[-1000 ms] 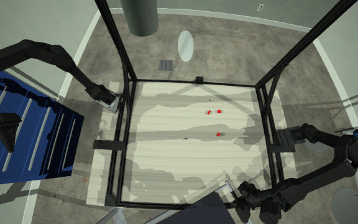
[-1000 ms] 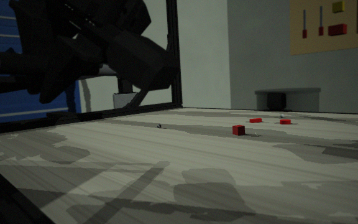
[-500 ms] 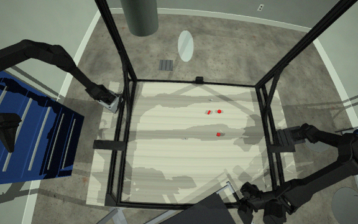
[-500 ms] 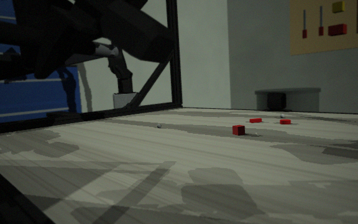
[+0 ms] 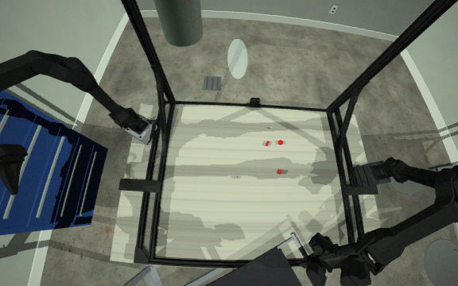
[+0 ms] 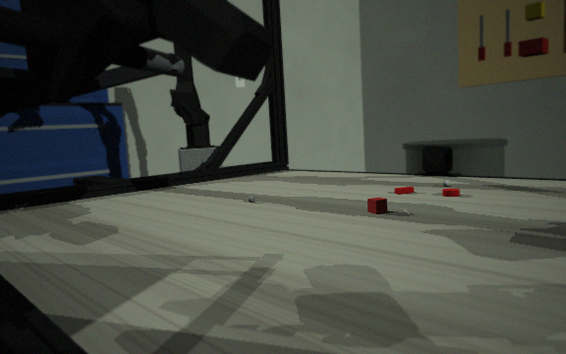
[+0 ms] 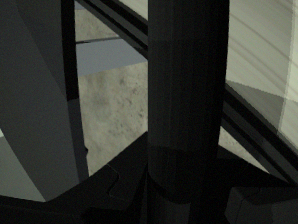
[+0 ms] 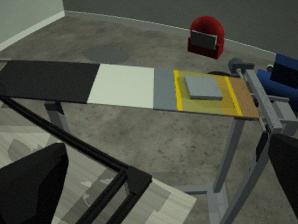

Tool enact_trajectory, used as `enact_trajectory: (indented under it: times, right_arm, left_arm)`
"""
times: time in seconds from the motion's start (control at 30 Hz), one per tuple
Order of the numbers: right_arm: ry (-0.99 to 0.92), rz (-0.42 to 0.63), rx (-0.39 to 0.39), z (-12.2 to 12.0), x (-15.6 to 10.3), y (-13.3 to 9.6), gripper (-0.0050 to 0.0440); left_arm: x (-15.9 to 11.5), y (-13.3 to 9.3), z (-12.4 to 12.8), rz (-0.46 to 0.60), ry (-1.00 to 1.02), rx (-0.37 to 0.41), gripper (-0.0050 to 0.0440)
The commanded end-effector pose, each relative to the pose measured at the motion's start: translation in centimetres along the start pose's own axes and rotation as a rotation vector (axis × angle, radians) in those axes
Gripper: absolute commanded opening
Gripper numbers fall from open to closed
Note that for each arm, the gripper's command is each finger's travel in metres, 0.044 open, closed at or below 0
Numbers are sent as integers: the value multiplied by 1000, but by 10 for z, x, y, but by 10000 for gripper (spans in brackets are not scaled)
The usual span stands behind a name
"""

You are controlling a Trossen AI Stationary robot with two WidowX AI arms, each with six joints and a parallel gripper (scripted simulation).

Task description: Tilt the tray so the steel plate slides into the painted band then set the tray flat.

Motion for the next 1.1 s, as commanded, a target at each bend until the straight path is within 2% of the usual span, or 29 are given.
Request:
enact_trajectory:
  times: [0.0, 1.07]
  right_arm:
    - [-2, 0, 0, 0, 0, 0, 440]
    - [-2, 0, 0, 0, 0, 0, 440]
  left_arm:
    - [1, -14, 14, -2, 0, 37, 0]
    - [3, -29, 29, -6, 0, 72, 0]
Point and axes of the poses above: on each arm, the point midway between the two fingers, 35 mm back from their tips, its own y axis out along the fingers, its own z axis across the jaws, x = y × z, the point moved 3 cm from there along -y, back along the fingers, and after that the axes turned 6 degrees about -y, right-handed, at the moved point
